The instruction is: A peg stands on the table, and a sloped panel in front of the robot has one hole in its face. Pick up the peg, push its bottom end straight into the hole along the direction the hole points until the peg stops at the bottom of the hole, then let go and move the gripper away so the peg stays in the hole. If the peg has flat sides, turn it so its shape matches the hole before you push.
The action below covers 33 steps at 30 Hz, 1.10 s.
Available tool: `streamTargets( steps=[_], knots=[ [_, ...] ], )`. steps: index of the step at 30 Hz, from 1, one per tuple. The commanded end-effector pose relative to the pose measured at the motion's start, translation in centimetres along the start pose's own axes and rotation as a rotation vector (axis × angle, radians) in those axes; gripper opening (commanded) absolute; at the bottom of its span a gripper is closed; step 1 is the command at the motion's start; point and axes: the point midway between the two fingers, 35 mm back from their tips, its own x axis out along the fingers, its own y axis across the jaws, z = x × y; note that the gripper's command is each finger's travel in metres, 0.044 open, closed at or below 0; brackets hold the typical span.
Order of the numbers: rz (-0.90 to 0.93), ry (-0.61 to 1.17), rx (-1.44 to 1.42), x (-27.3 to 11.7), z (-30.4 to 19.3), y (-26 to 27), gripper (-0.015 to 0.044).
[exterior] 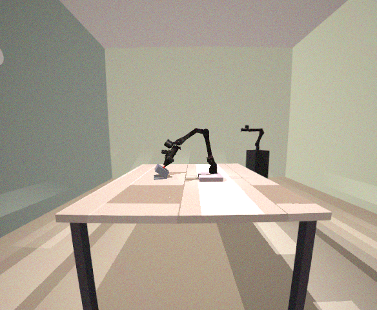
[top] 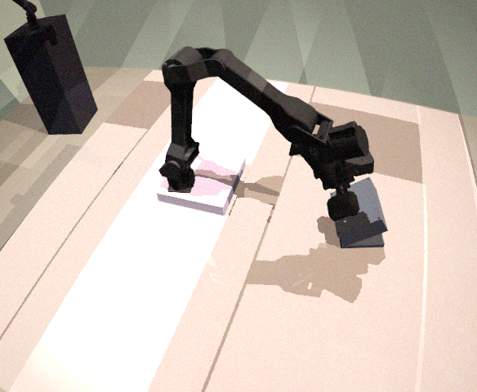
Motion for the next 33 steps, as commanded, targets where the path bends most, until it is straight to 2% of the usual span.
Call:
streamTargets(
  steps=[1,33],
  knots=[
    [-0.001,-0.001,-0.001,-0.8,0.2,0.0,0.0440],
    [-0.006,0.009,0.004,-7.1,0.3,-0.3,0.0440]
  ],
)
